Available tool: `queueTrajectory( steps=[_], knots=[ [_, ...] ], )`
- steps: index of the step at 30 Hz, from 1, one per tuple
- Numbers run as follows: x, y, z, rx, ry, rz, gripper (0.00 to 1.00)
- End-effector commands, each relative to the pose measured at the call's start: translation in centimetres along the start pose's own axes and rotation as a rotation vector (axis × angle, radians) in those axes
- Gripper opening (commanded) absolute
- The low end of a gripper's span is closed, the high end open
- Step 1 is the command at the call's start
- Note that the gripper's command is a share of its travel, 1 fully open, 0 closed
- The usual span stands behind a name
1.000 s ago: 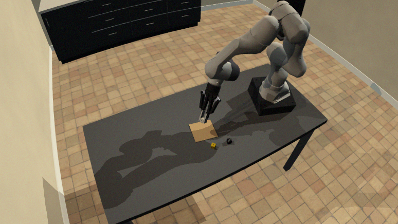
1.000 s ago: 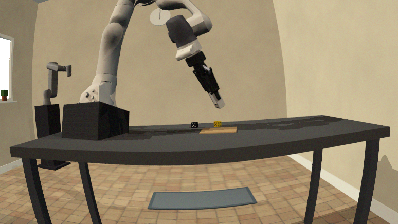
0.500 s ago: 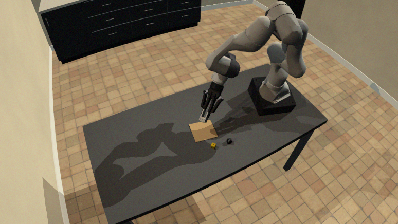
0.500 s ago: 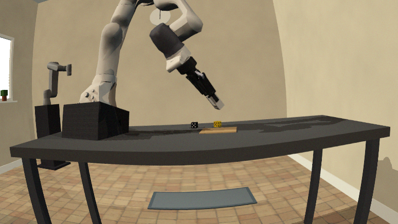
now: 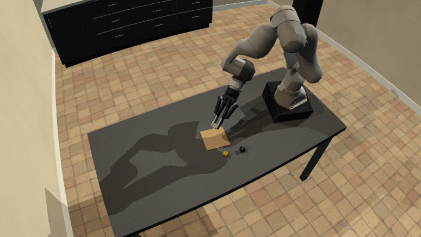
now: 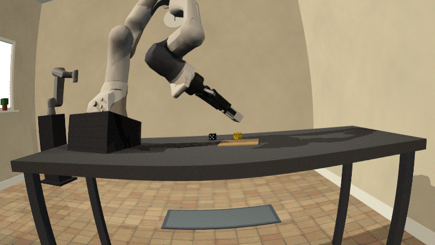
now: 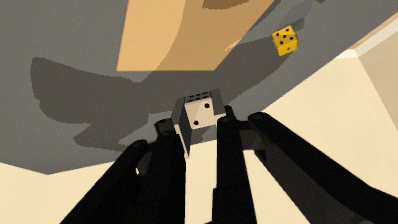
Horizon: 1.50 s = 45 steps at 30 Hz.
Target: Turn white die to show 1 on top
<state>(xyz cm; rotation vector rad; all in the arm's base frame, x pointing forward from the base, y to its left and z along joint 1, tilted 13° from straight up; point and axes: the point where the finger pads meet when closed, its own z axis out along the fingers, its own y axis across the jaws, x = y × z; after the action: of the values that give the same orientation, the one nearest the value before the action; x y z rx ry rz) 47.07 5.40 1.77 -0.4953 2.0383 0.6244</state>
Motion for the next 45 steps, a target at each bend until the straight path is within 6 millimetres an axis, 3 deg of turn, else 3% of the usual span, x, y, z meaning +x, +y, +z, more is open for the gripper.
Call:
queueTrajectory(
  steps=[1,15,36,45],
  knots=[
    [-1.8,1.0,0.8,-0.038,-0.126,-0.109,0.13],
    [-1.3,1.0,1.1,-0.037,-0.149,-0.109,0.13],
    [3.3,0.5,4.6,-0.037,-0.149,-0.109,0.13],
    [4.0,0.5,5.0,-0.037,-0.149,-0.109,0.13]
  ],
)
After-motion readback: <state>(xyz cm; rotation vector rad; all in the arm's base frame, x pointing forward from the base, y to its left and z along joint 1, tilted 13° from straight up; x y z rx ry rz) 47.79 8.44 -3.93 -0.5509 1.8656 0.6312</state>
